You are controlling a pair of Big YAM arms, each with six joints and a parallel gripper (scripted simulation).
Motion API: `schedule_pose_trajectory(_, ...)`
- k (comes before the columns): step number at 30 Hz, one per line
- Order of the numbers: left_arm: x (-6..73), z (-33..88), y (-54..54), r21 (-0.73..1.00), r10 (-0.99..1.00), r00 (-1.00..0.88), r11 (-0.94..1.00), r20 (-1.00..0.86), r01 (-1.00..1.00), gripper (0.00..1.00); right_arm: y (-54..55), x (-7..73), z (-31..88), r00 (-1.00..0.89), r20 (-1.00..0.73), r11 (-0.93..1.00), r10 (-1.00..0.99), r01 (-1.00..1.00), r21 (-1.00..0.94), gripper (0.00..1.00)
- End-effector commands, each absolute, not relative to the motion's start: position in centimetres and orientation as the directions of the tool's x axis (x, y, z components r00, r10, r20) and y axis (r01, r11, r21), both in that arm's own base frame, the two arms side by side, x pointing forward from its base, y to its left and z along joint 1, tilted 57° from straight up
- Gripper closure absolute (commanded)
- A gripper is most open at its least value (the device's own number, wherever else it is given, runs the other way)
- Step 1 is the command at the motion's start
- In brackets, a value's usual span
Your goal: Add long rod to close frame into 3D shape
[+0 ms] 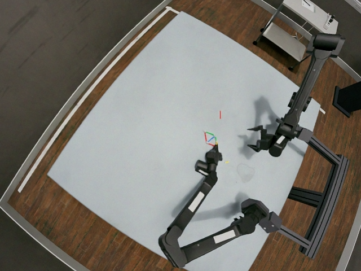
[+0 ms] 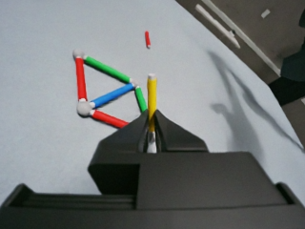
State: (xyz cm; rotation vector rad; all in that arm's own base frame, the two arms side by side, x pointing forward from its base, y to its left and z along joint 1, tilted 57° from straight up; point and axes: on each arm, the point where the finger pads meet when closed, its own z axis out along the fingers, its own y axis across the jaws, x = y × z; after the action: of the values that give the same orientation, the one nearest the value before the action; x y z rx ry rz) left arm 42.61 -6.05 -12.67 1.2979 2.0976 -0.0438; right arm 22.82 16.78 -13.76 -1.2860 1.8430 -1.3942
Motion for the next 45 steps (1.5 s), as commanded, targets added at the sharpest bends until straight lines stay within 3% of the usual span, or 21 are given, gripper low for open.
schedule_pose_trajectory(1, 42.2, -12.6, -6.4, 0.301, 0.788, -0.281, 0.499, -0.548, 0.813, 1.0, 17.2, 24.8, -14.9, -0.352, 0.247, -0.04, -0.903, -0.503, -0.864, 0.0)
schedule_pose_trajectory(7, 42.2, -12.6, -6.4, 0.301, 0.788, -0.281, 0.499, -0.548, 0.813, 1.0, 18.6, 32.2, -16.4, -0.417, 0.171, 0.109, -0.893, -0.568, -0.815, 0.0)
schedule_pose_trajectory(18, 42.2, -12.6, -6.4, 0.301, 0.788, -0.281, 0.499, -0.548, 0.813, 1.0, 19.9, 46.4, -16.0, -0.492, -0.14, 0.384, -0.859, -0.439, -0.812, 0.0)
schedule_pose_trajectory(37, 42.2, -12.6, -6.4, 0.301, 0.788, -0.281, 0.499, -0.548, 0.813, 1.0, 20.0, 46.3, -15.6, -0.493, -0.156, 0.397, -0.856, -0.434, -0.809, 0.0)
schedule_pose_trajectory(42, 42.2, -12.6, -6.4, 0.301, 0.788, -0.281, 0.499, -0.548, 0.813, 1.0, 19.6, 46.3, -17.0, -0.568, -0.202, 0.483, -0.798, -0.4, -0.779, 0.57)
schedule_pose_trajectory(45, 42.2, -12.6, -6.4, 0.301, 0.788, -0.281, 0.499, -0.548, 0.813, 1.0, 18.6, 46.9, -18.0, -0.656, -0.247, 0.572, -0.713, -0.342, -0.745, 0.6)
